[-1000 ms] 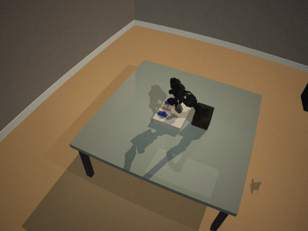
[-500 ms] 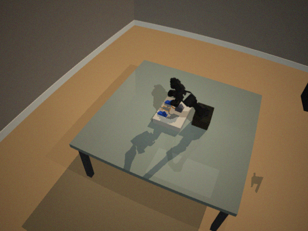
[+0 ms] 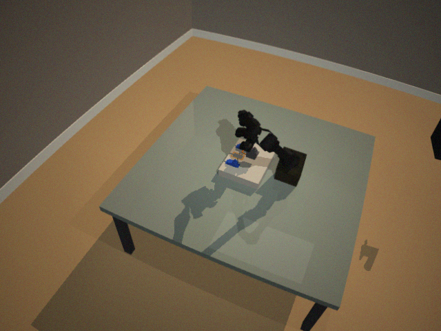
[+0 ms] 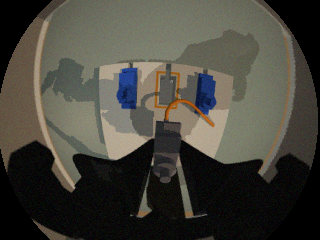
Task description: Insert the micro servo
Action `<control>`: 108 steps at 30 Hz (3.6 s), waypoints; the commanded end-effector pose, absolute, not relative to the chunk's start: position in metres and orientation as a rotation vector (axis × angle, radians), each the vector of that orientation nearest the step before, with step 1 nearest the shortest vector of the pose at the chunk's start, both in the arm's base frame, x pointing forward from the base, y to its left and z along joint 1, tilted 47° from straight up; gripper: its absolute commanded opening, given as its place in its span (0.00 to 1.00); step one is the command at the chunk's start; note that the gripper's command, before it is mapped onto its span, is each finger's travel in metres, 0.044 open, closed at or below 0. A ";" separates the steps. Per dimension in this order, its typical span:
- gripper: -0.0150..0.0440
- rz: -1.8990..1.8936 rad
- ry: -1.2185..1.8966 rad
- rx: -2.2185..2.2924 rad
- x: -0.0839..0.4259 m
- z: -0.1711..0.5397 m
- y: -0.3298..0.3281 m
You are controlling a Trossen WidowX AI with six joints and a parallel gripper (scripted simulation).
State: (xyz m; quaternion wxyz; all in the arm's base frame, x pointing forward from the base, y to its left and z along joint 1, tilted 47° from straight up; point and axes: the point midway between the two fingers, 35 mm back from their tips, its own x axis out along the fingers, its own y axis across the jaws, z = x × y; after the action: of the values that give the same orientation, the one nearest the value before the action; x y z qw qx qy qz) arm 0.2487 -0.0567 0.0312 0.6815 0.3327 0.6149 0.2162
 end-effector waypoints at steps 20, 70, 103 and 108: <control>0.25 0.485 1.377 0.751 0.328 0.033 -0.072; 0.25 0.486 1.376 0.752 0.335 0.007 -0.044; 0.25 0.487 1.376 0.752 0.339 -0.010 -0.026; 0.25 0.487 1.376 0.753 0.339 -0.012 -0.024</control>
State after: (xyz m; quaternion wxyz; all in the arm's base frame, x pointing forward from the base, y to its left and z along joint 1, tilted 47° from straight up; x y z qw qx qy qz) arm 0.3392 -0.0261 -0.0097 0.6831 0.3324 0.6126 0.2182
